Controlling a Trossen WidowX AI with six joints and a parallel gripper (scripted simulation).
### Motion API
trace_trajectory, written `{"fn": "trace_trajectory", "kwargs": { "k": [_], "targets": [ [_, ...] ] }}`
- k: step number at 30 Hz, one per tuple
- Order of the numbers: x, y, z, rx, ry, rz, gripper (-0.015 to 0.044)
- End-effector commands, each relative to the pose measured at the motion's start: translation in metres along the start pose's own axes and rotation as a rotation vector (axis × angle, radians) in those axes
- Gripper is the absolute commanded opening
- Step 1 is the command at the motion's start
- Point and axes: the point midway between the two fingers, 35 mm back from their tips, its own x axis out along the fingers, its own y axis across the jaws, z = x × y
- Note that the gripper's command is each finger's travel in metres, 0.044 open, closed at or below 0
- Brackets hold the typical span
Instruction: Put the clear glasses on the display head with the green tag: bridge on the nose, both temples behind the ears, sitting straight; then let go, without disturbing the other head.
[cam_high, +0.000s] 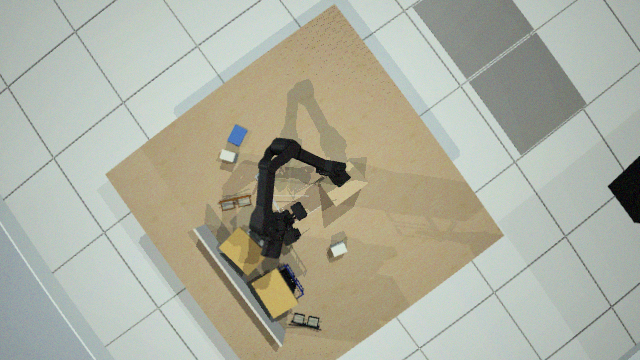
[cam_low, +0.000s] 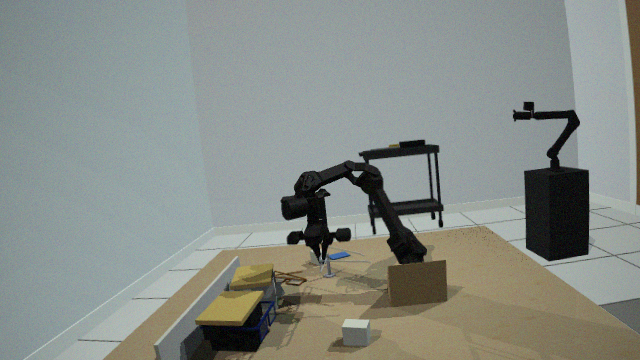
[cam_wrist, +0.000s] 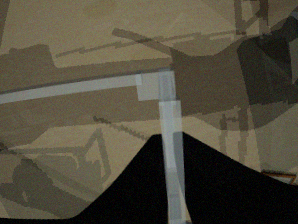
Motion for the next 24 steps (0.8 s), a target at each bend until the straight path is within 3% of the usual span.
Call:
{"fn": "trace_trajectory", "kwargs": {
  "k": [1,24],
  "targets": [
    [0.001,0.001,-0.008,0.142,0.006,0.001,0.0000],
    [-0.002,0.003,-0.050,1.029,0.001,-0.007,0.0000]
  ]
}}
